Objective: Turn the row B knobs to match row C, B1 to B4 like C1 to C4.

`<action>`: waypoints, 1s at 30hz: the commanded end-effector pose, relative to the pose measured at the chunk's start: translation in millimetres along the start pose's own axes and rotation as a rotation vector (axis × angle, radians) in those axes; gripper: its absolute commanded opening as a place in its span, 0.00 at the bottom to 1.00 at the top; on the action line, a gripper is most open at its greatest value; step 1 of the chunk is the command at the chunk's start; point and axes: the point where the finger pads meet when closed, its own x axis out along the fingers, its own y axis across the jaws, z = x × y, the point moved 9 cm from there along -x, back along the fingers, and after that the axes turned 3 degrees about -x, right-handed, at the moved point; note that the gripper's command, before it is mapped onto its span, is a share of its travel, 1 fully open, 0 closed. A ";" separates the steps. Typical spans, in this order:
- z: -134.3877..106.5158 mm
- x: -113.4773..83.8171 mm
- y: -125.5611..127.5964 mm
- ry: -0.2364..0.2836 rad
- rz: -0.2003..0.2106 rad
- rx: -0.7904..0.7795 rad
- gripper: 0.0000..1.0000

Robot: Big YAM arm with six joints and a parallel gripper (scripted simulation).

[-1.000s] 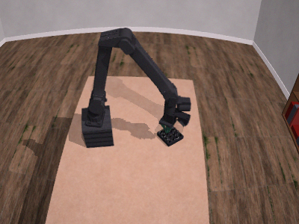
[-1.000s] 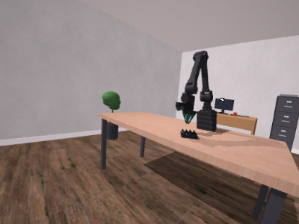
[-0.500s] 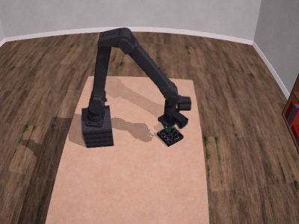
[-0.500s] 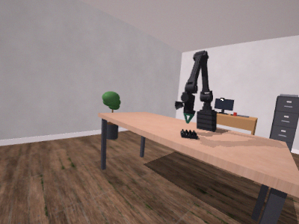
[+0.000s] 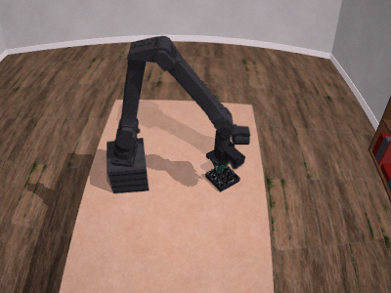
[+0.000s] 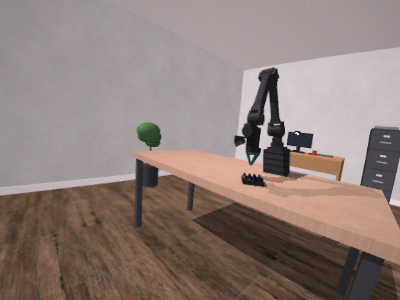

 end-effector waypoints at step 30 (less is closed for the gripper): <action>3.9 -3.4 10.2 -0.017 0.015 0.000 0.18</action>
